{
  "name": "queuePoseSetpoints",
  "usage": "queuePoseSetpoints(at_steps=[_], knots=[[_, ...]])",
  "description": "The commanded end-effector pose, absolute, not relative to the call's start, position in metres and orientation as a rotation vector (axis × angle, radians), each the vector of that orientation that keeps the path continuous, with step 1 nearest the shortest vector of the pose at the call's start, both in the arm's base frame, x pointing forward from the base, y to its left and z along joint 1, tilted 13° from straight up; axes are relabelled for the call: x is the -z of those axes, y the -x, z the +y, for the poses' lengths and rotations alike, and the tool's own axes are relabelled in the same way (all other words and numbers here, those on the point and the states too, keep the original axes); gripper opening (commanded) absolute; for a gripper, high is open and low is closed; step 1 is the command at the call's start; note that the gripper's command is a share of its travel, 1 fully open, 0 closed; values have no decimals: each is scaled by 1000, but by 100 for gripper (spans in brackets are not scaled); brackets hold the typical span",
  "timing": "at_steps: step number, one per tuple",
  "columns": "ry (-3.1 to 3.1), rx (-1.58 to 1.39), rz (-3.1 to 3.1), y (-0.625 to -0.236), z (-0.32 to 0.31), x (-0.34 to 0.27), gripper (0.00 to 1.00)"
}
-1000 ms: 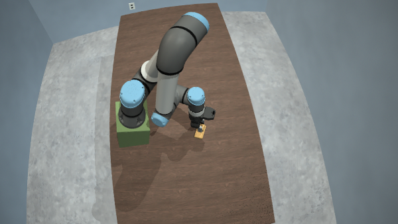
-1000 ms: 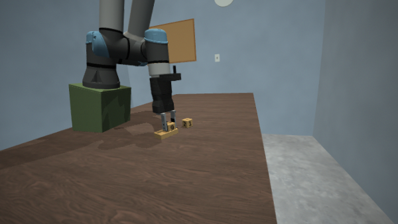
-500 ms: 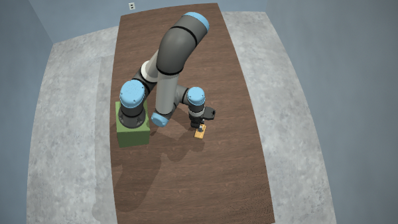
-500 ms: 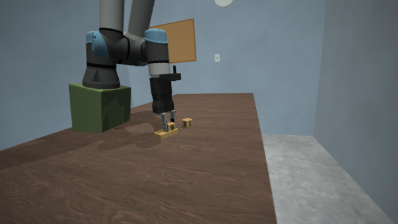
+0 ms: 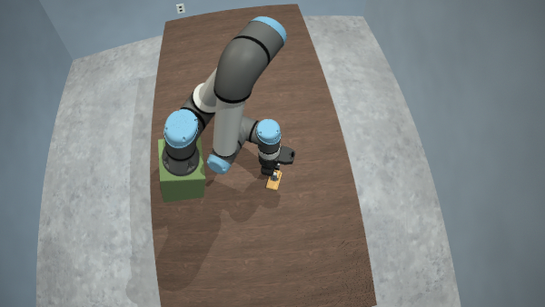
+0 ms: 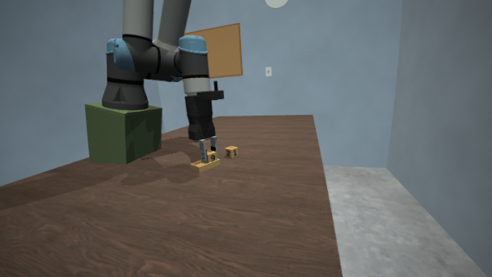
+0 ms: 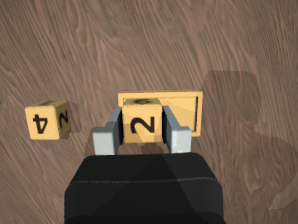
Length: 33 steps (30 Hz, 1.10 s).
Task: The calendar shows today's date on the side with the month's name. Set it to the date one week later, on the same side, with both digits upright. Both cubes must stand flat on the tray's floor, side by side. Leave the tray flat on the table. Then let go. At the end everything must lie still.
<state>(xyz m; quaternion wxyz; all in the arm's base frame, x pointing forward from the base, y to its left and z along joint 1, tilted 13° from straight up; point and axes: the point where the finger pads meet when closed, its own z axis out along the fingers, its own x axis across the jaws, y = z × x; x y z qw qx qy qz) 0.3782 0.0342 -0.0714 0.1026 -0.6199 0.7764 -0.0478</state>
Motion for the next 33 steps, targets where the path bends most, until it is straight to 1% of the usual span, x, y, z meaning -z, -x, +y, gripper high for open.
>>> queuePoseSetpoints(at_steps=[1,16,33], knots=[[1829,142,2291,-378,34,71,60],[1829,142,2291,-378,34,67,60],[1829,142,2291,-373,33,45,60]])
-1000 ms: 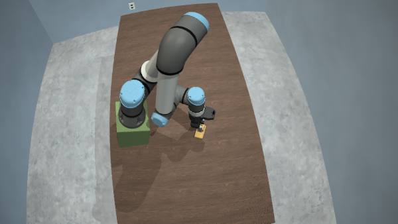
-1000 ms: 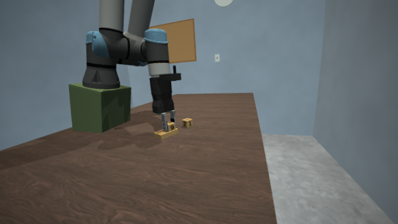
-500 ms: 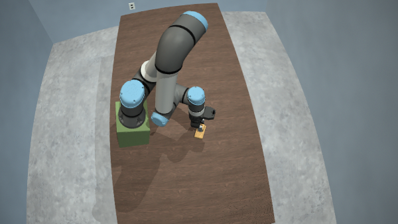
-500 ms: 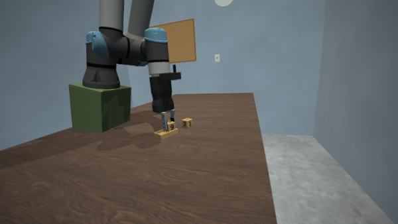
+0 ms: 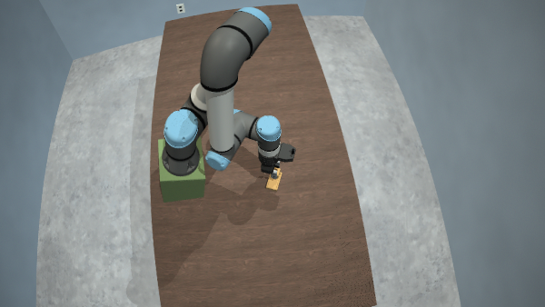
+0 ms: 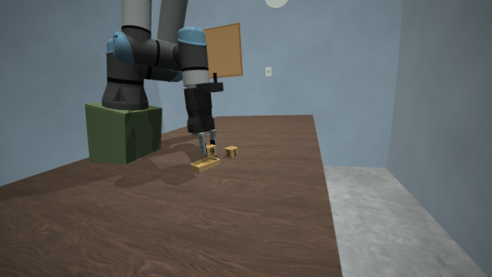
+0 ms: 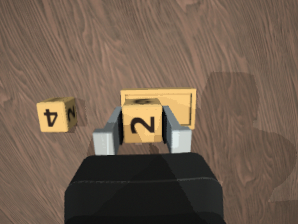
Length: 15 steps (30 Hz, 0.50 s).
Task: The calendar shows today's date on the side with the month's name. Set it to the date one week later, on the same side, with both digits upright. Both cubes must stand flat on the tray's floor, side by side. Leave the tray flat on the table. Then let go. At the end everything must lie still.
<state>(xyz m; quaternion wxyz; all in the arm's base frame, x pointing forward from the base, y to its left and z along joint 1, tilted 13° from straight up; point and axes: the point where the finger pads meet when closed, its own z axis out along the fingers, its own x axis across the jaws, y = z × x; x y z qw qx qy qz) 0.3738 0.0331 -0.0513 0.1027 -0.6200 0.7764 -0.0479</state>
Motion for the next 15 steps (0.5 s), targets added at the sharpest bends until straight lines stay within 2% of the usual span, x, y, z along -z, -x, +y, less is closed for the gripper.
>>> queuePoseSetpoints(at_steps=[1,15], knots=[[1829,142,2291,-372,33,43,60],[1829,142,2291,-365,31,13,60]])
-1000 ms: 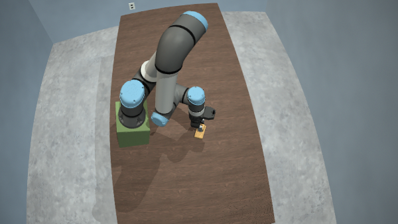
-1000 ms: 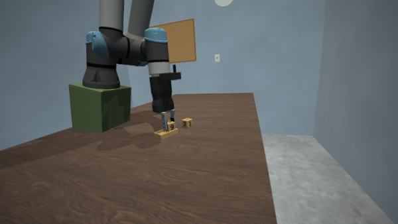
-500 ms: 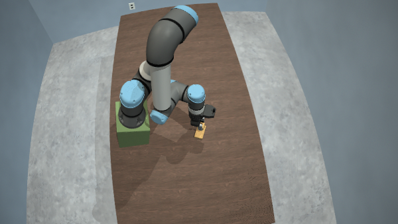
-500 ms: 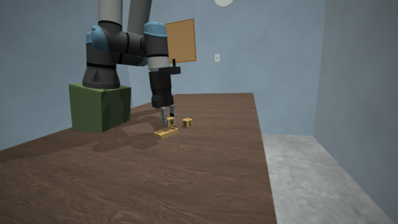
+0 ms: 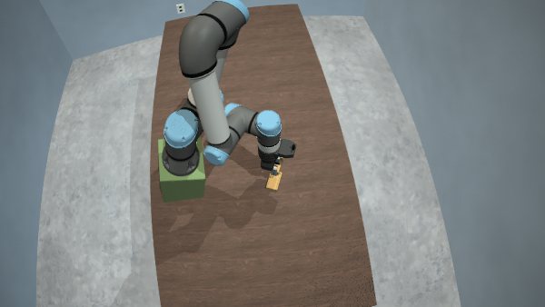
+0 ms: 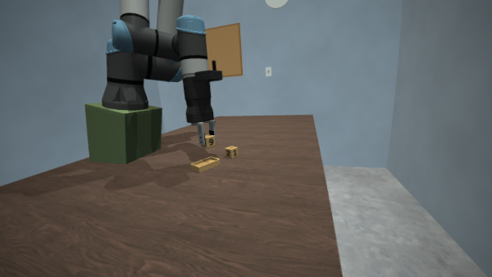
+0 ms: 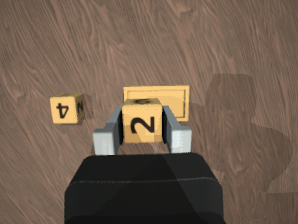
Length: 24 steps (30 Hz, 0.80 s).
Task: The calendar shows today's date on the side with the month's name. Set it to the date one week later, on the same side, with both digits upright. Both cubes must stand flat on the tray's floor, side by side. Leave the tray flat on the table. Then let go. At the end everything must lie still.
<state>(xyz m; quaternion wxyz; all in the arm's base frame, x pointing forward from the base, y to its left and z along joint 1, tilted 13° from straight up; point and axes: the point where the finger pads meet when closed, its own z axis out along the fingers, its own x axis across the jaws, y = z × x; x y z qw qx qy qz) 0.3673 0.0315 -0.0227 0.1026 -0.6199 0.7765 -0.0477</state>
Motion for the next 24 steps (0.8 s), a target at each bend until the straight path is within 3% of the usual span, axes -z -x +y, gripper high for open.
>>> queuePoseSetpoints(at_steps=[1,24], knots=[[1829,142,2291,-365,31,13,60],[1829,142,2291,-357,29,-23,60]])
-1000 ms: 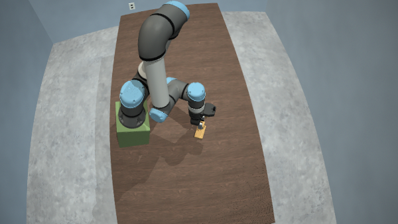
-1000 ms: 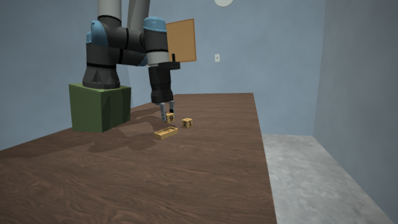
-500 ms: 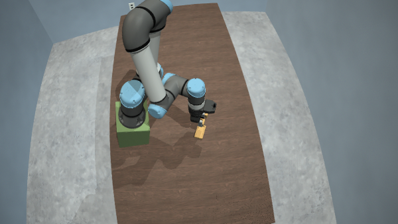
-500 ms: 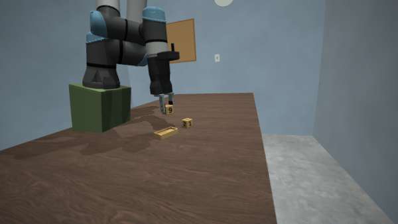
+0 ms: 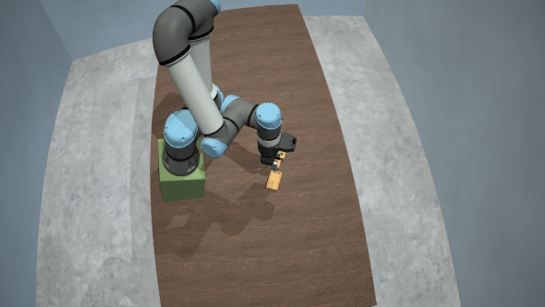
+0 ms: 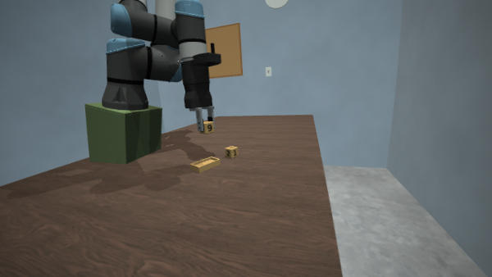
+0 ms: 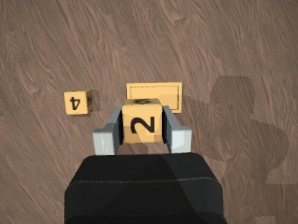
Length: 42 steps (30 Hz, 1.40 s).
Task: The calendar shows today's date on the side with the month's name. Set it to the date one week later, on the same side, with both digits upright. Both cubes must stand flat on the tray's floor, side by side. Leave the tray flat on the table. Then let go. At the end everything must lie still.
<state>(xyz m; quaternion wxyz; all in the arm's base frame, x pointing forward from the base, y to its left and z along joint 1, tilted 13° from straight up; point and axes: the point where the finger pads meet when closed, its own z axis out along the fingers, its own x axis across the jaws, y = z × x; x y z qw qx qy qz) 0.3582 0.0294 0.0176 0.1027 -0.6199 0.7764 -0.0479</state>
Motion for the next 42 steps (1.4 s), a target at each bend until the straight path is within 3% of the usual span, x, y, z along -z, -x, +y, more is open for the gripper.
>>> queuePoseSetpoints(at_steps=[1,42], knots=[[1829,142,2291,-357,29,-24,60],[1981,161,2172,-359,20,-25,60]])
